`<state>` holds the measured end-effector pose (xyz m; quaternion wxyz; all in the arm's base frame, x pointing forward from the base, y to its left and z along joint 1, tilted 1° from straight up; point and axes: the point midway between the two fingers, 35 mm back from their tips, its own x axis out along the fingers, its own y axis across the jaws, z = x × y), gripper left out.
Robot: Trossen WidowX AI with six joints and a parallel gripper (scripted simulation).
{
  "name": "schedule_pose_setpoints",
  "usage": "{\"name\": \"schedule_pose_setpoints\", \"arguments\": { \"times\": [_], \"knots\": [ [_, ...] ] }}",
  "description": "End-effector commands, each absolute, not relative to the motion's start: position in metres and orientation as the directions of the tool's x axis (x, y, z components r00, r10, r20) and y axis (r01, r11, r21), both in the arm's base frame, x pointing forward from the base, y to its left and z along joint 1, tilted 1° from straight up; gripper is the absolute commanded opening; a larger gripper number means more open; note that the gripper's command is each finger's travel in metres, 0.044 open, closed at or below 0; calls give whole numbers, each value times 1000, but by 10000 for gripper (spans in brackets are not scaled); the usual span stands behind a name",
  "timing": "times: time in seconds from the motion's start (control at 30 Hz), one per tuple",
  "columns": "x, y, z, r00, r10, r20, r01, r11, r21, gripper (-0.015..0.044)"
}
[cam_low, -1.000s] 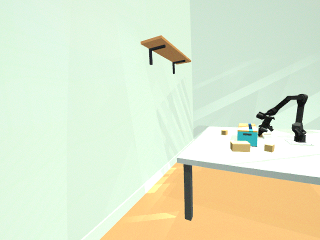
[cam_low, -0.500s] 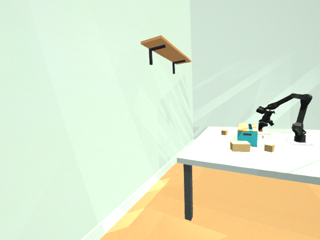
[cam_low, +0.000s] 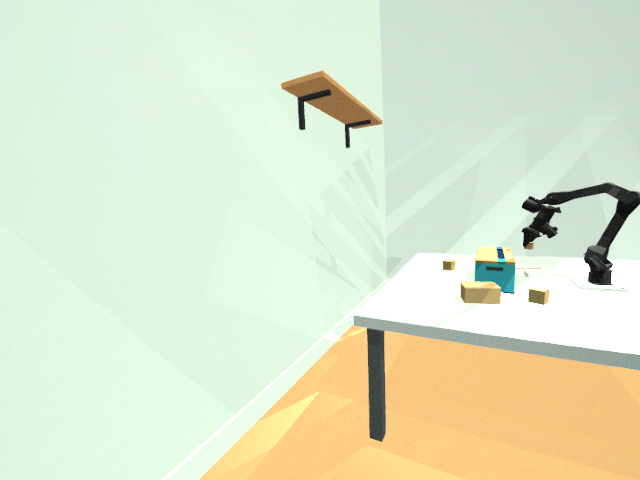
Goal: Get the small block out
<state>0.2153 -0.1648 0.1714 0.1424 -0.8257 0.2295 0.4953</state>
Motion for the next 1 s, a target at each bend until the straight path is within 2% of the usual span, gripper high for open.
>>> {"name": "schedule_pose_setpoints", "arguments": {
  "times": [0.0, 0.97],
  "knots": [
    [201, -161, 198, 412, -296, -862, -616, -787, -23, 0],
    [198, -160, 202, 411, -304, -860, -631, -776, -27, 0]
  ]
}}
